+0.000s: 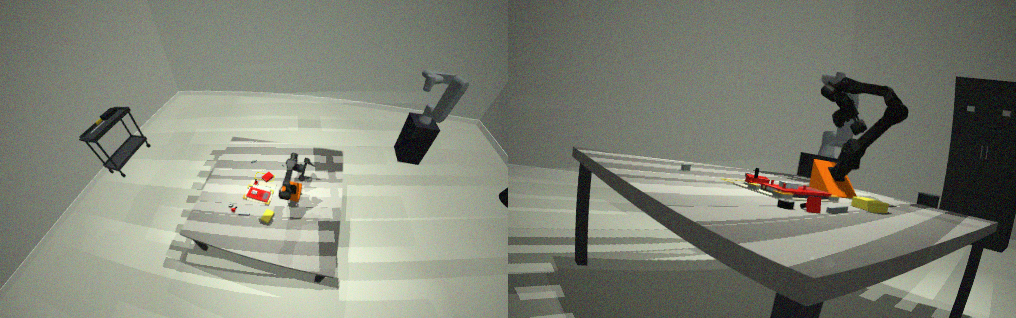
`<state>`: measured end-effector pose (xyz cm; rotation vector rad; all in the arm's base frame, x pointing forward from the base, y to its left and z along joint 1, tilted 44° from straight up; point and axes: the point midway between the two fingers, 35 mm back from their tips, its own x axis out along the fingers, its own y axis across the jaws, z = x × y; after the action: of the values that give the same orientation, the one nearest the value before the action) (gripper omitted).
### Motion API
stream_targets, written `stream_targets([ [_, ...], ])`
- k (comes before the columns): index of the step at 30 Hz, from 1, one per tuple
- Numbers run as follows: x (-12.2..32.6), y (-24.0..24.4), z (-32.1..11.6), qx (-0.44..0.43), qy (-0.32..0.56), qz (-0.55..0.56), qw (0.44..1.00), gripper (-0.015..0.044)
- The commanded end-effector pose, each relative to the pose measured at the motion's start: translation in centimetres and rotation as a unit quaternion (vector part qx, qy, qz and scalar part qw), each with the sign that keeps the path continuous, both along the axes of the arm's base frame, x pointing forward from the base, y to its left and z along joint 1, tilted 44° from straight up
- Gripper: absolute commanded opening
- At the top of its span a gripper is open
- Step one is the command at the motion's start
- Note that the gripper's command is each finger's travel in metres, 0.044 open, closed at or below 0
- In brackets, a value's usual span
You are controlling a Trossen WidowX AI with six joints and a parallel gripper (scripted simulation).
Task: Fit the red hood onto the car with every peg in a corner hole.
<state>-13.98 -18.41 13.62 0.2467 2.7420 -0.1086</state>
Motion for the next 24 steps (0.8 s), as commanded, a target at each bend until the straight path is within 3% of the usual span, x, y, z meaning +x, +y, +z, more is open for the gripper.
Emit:
stream_targets([
  [1, 0.1, -0.1, -0.1, 0.001, -0.003, 0.001, 1.000, 0.0440],
  [15, 9.8, -4.5, -7.0, 0.117, -0.216, 0.094, 0.965, 0.0440],
  [24, 17.3, -5.0, -10.7, 0.194, -0.331, 0.150, 0.911, 0.0440],
])
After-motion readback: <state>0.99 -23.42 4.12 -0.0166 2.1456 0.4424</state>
